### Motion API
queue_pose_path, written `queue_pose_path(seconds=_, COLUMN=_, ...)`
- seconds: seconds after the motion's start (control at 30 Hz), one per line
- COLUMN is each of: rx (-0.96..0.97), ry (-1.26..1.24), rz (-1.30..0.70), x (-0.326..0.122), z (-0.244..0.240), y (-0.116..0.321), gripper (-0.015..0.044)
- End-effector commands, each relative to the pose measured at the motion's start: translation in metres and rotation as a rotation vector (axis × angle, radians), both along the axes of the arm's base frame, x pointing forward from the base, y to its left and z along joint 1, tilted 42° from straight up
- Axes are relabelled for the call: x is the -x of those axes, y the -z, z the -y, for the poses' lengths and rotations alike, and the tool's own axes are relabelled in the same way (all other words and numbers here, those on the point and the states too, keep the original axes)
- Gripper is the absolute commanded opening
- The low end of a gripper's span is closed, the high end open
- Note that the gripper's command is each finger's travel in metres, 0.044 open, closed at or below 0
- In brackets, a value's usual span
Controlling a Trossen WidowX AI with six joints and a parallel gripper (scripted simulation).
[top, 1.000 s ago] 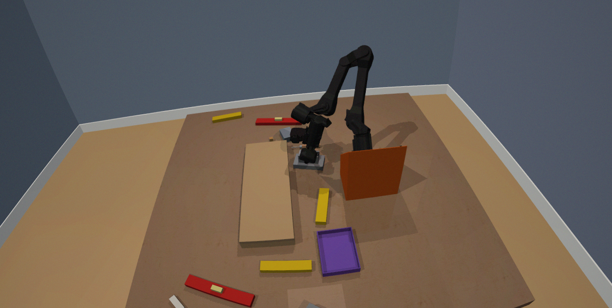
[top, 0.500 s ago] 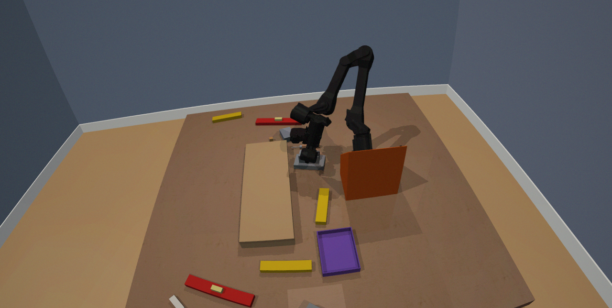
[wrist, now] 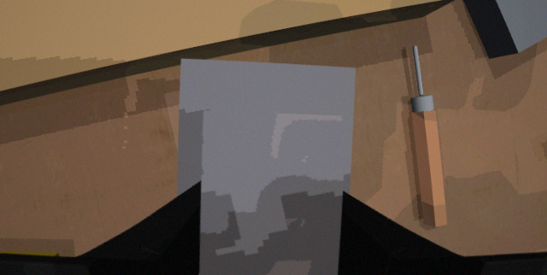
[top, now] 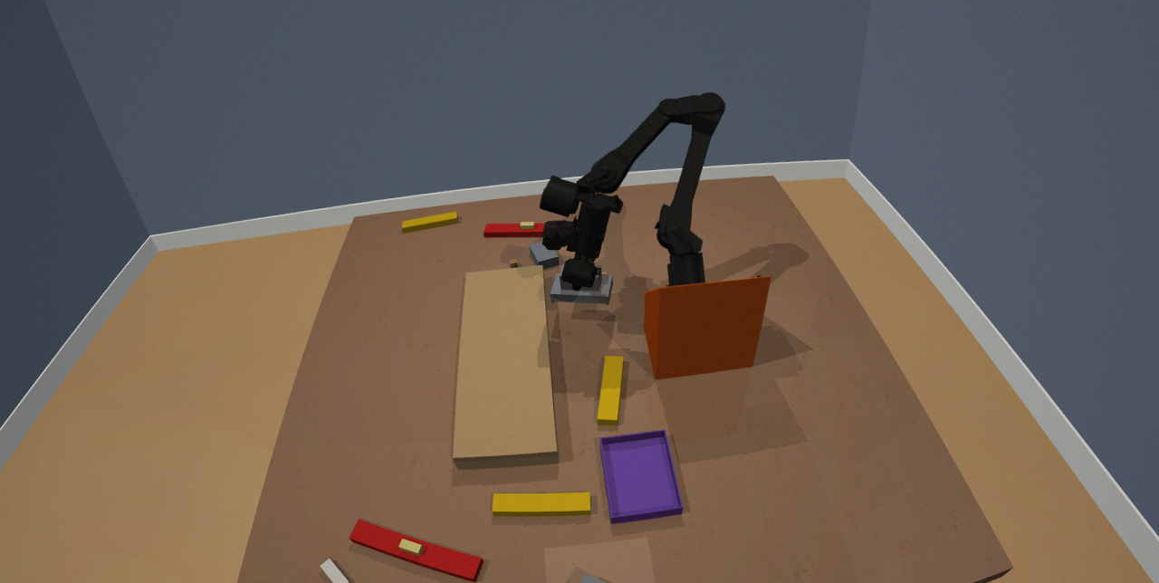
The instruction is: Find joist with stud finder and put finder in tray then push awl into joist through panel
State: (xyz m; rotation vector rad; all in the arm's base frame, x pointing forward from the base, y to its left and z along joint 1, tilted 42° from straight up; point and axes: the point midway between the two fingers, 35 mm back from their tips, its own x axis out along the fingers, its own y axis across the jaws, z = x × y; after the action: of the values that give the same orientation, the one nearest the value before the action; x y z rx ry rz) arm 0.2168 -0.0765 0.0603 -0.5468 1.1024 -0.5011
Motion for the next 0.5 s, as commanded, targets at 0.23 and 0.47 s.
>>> queue_pose_path(seconds=0.23, rx=0.018, ry=-0.005, rz=0.025, x=0.01, z=-0.022, y=-0.036, gripper=0.0)
queue_pose_path(seconds=0.47, rx=0.02, ry=-0.02, rz=0.009, x=-0.002, z=-0.024, y=-0.044, gripper=0.0)
